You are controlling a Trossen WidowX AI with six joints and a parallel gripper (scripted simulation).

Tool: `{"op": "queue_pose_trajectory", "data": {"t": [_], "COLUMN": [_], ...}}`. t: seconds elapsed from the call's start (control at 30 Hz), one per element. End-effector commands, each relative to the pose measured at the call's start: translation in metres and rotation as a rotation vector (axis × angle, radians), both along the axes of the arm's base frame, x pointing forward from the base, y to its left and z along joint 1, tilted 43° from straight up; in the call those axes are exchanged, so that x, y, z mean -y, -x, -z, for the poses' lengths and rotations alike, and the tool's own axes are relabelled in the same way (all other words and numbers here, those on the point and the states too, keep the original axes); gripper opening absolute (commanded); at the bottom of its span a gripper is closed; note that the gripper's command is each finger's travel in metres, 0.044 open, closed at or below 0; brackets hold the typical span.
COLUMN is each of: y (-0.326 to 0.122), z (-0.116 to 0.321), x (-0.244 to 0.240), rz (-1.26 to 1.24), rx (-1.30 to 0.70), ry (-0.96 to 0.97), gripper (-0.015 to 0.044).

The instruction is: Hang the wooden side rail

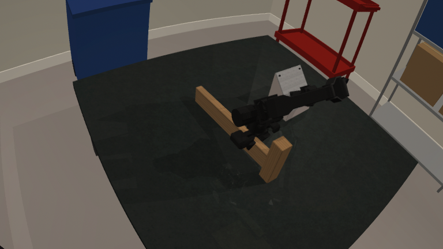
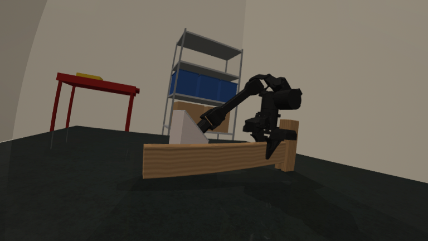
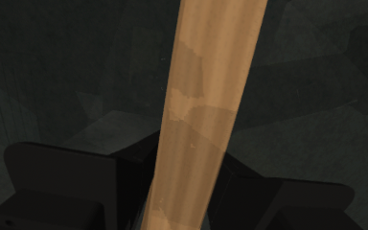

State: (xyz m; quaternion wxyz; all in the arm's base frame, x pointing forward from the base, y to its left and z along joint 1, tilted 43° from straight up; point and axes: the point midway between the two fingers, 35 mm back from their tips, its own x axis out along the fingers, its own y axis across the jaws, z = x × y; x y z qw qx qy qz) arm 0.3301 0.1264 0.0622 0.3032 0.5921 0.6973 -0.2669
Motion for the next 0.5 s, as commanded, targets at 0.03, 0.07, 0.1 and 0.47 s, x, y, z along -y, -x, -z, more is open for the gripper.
{"op": "queue_pose_trajectory", "data": {"t": [0.03,0.07,0.1,0.47], "y": [-0.0027,-0.0026,-0.0026,-0.0024], "z": [-0.0032,-0.0031,-0.0030,-0.0017], "x": [-0.0001,-0.0002,-0.0003,-0.0016], "rz": [0.007,0.007,0.007,0.007], "rx": [0.013,0.013,0.013,0.013], "ry": [-0.007,-0.007,-0.007,-0.007], "gripper": [0.0000,0.0000,0.0000,0.0000]}}
